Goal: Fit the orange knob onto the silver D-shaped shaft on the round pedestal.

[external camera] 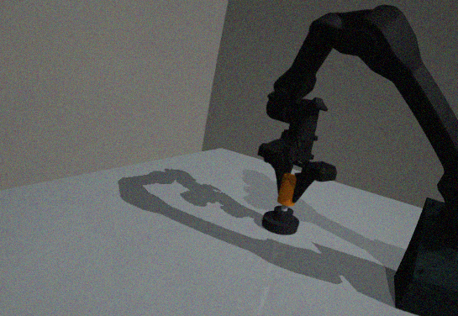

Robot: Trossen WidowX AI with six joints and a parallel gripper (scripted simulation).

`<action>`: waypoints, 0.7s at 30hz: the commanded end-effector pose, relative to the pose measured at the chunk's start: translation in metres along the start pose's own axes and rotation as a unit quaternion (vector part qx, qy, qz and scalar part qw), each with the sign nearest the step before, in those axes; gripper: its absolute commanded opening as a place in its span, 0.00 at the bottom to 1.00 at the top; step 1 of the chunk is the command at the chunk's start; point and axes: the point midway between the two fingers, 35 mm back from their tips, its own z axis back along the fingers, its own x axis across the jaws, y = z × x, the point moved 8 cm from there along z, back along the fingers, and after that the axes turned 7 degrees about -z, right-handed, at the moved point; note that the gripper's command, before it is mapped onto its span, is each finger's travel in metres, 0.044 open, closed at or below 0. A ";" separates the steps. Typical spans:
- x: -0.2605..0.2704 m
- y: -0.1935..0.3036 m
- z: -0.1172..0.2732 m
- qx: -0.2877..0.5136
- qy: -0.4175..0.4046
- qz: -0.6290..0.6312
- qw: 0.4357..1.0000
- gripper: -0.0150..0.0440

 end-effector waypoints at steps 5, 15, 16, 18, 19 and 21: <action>0.000 -0.001 0.003 -0.001 0.001 0.004 1.000 0.25; 0.000 0.000 0.003 -0.001 0.001 0.108 0.994 0.25; 0.000 0.001 0.002 -0.001 0.001 0.108 0.994 0.25; 0.000 0.001 0.001 -0.001 0.001 0.108 0.994 0.25; 0.000 0.001 0.001 -0.001 0.001 0.108 0.994 0.25; 0.000 0.000 0.000 -0.001 0.001 0.108 0.994 0.25</action>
